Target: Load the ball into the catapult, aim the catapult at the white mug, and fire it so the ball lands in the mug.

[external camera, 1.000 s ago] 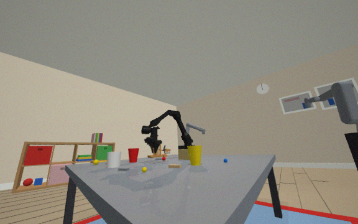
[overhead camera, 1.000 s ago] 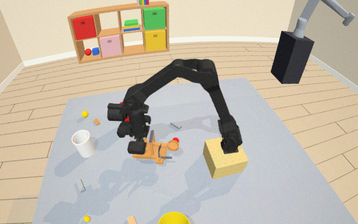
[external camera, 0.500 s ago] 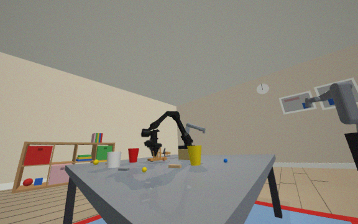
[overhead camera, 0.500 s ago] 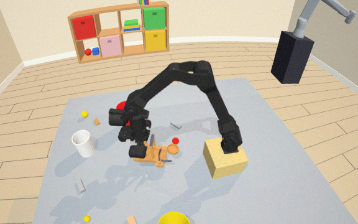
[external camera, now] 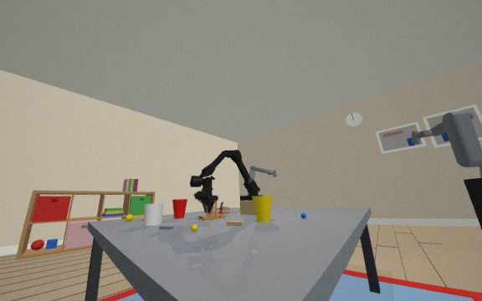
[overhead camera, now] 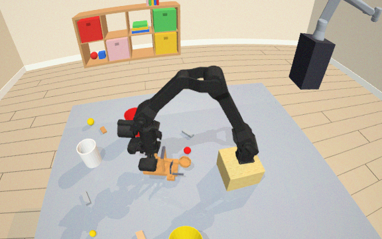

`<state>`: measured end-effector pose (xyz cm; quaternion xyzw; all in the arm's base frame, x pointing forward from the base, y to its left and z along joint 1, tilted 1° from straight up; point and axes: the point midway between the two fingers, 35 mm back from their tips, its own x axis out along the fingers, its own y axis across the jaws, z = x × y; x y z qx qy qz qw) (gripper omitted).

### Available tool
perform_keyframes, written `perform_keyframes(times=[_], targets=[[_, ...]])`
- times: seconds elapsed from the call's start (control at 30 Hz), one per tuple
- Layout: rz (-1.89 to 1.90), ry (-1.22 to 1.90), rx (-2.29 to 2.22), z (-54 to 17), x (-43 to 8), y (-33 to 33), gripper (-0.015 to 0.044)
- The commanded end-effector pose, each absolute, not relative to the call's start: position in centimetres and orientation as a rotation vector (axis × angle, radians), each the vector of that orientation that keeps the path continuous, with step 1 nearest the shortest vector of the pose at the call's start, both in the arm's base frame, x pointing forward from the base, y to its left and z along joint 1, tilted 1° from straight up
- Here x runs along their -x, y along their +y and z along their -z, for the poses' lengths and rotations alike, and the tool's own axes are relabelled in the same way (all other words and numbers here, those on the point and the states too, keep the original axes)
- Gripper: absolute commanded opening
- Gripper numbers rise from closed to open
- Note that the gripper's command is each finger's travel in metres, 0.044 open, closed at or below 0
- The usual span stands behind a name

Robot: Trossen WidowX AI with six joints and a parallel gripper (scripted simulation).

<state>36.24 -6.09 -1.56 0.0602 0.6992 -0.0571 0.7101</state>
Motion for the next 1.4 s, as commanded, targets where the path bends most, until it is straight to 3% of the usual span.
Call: perform_keyframes(times=[0.0, 0.57, 0.73, 1.1, 1.33, 1.37], targets=[[0.127, 1.549, -0.134, 1.5, -36.3, -6.1, 0.0], [0.127, 1.549, -0.134, -0.9, -36.5, -6.2, 0.044], [0.127, 1.55, -0.133, -8.2, -36.1, -6.1, 0.044], [0.128, 1.544, -0.134, -7.2, -36.5, -6.2, 0.044], [0.128, 1.542, -0.134, -13.7, -36.3, -6.2, 0.044], [0.125, 1.564, -0.134, -10.7, -36.3, -6.3, 0.0414]])
